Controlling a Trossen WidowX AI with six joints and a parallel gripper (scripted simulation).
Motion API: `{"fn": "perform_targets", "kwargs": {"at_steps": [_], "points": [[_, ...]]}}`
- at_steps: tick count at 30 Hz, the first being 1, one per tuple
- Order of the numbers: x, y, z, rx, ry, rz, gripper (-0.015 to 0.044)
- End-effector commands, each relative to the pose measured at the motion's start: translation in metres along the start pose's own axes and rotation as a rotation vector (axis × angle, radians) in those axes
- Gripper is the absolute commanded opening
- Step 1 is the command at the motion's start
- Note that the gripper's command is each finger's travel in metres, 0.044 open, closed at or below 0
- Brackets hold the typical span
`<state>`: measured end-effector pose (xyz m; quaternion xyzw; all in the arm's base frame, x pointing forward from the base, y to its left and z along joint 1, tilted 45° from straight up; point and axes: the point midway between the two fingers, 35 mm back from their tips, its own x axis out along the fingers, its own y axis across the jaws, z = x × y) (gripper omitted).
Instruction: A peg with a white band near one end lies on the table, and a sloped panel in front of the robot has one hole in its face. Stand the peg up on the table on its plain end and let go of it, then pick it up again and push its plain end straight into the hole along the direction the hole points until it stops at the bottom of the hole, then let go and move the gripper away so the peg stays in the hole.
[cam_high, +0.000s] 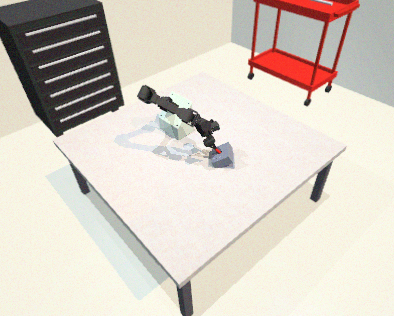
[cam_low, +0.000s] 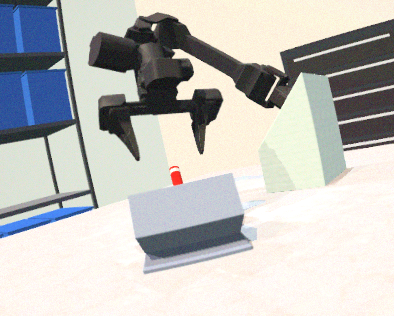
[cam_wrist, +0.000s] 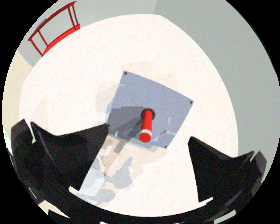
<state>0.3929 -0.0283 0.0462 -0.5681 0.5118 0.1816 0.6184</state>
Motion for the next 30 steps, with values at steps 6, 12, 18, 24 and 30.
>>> {"fn": "perform_targets", "kwargs": {"at_steps": [6,12,18,24,30], "points": [[-0.017,-0.001,0.001,0.002,-0.001,-0.004,0.044],[-0.027,-0.001,0.001,0.001,-0.002,-0.004,0.044],[-0.037,0.0,0.0,0.0,-0.004,-0.004,0.044],[-0.045,0.0,0.0,0.0,-0.004,-0.004,0.044],[-0.051,0.0,0.0,-0.001,-0.004,-0.004,0.044]]}}
